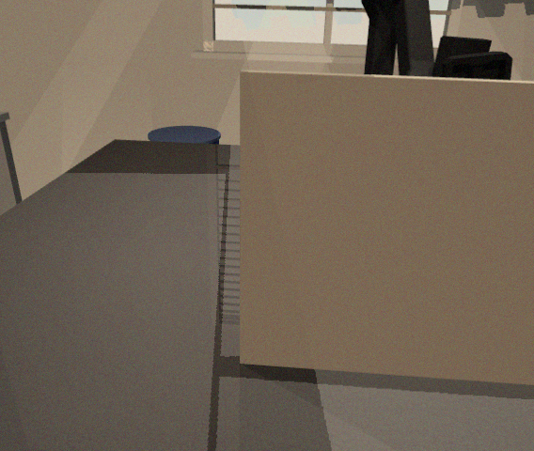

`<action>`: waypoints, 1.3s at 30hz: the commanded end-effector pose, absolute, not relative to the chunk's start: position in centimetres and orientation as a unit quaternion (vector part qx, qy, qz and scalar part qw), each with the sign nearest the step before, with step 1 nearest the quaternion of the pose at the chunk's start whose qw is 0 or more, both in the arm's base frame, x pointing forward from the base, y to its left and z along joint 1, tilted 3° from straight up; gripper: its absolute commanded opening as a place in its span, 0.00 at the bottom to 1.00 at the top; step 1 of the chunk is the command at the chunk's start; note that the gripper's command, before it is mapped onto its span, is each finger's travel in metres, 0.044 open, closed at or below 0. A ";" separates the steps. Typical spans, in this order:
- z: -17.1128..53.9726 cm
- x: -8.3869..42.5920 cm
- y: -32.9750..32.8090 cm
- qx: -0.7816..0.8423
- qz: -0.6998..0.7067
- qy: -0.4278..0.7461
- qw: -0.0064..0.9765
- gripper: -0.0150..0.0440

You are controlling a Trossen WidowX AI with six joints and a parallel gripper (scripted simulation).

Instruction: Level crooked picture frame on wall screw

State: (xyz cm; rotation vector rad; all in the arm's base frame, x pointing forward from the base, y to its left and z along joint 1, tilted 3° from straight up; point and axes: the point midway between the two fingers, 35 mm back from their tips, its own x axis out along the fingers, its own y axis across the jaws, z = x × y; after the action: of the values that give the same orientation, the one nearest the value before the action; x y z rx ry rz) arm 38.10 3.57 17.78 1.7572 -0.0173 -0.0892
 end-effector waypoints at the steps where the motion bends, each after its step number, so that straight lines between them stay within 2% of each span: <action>1: 18.6 38.2 3.6 0.770 -0.032 -0.016 0.636 0.25; 39: 18.6 38.3 4.1 0.771 -0.032 -0.016 0.636 0.25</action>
State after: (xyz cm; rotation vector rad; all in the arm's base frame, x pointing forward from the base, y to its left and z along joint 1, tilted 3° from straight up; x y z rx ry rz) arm 38.07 4.09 17.94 1.7561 -0.0175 -0.0888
